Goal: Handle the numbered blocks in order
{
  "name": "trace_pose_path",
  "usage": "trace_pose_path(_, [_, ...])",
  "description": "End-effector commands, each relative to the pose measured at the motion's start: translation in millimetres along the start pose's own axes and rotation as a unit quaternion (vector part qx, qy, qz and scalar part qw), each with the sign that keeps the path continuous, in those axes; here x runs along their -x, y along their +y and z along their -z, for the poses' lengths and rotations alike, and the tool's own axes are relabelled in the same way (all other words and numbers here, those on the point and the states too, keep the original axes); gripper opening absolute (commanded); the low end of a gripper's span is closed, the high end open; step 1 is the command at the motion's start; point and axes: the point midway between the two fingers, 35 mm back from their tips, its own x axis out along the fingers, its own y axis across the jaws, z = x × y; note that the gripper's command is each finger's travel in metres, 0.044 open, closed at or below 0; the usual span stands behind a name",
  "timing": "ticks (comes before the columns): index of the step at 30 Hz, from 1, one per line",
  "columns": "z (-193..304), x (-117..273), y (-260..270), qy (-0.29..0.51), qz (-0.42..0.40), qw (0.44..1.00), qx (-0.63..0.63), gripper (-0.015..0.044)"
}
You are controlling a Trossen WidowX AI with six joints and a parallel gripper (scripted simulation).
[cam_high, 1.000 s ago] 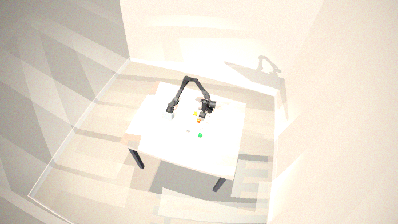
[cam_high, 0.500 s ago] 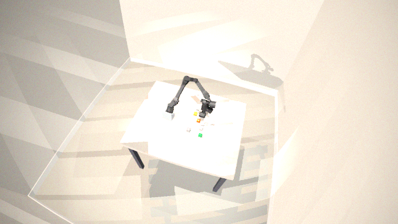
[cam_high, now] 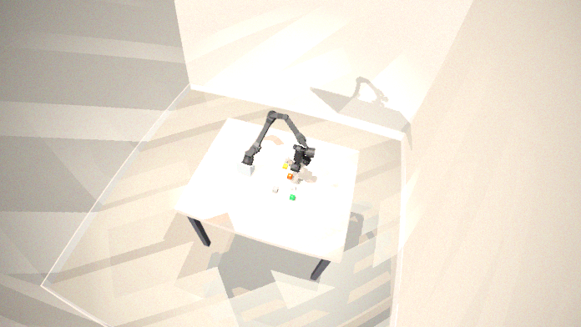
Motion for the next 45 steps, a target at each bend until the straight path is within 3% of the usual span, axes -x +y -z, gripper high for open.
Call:
trace_pose_path(1, [0, 3, -1, 0.000, 0.001, 1.000, -0.003, 0.0120])
trace_pose_path(22, [0, 14, -1, 0.000, 0.001, 1.000, -0.003, 0.0120])
trace_pose_path(44, [0, -1, 0, 0.000, 0.000, 1.000, -0.003, 0.0120])
trace_pose_path(45, [0, -1, 0, 0.000, 0.000, 1.000, -0.003, 0.0146])
